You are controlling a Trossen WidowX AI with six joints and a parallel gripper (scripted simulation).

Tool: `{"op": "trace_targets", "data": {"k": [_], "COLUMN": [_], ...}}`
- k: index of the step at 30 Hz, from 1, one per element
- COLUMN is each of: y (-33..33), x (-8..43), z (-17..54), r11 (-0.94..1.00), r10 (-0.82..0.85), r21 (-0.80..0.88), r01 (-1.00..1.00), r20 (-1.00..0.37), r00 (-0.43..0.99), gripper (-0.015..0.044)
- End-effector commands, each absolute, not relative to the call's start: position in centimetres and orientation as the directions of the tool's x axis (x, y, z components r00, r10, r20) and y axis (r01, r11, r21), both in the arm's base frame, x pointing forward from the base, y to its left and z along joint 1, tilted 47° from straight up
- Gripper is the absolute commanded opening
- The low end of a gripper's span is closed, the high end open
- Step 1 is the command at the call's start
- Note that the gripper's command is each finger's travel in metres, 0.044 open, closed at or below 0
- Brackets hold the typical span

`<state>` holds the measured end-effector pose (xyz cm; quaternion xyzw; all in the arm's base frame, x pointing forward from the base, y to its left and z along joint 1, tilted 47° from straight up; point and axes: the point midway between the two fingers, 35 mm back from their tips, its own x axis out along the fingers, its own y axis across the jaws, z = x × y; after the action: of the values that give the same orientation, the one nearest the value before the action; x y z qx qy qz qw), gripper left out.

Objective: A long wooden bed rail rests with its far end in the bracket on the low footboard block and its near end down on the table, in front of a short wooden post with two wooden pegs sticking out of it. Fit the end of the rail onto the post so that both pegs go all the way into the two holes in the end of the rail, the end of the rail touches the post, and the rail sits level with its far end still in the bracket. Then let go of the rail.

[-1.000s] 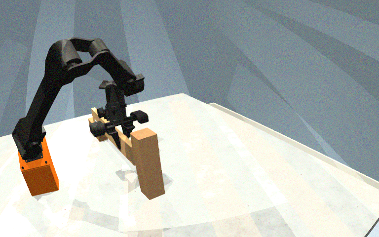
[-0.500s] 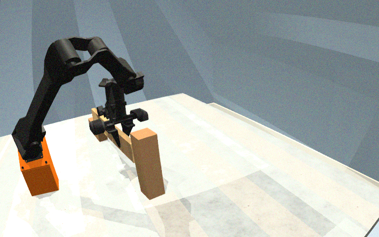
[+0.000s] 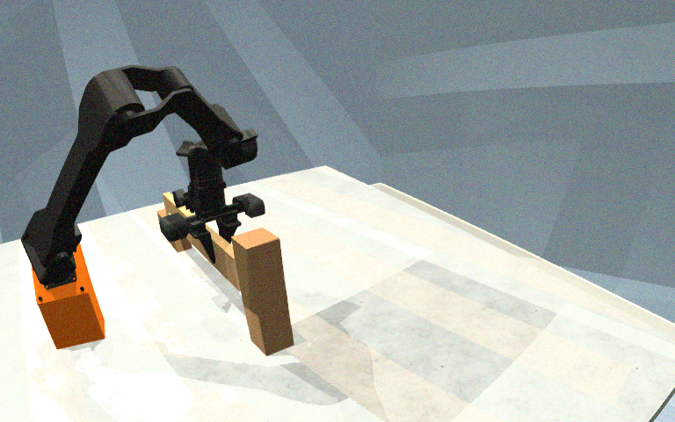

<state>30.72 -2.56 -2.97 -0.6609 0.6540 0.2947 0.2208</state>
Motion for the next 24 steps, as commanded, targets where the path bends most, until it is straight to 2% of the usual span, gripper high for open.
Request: {"op": "trace_targets", "data": {"k": [1,24], "y": [-2.28,-2.28], "x": [30.71,30.52], "z": [-3.06,-3.03], "r11": [-0.052,-0.052], "r10": [-0.729,-0.729], "r21": [0.089,0.089], "r01": [-0.995,-0.995], "r20": [-0.685,-0.685], "r00": [-0.023,-0.023], "gripper": [0.0,0.0]}}
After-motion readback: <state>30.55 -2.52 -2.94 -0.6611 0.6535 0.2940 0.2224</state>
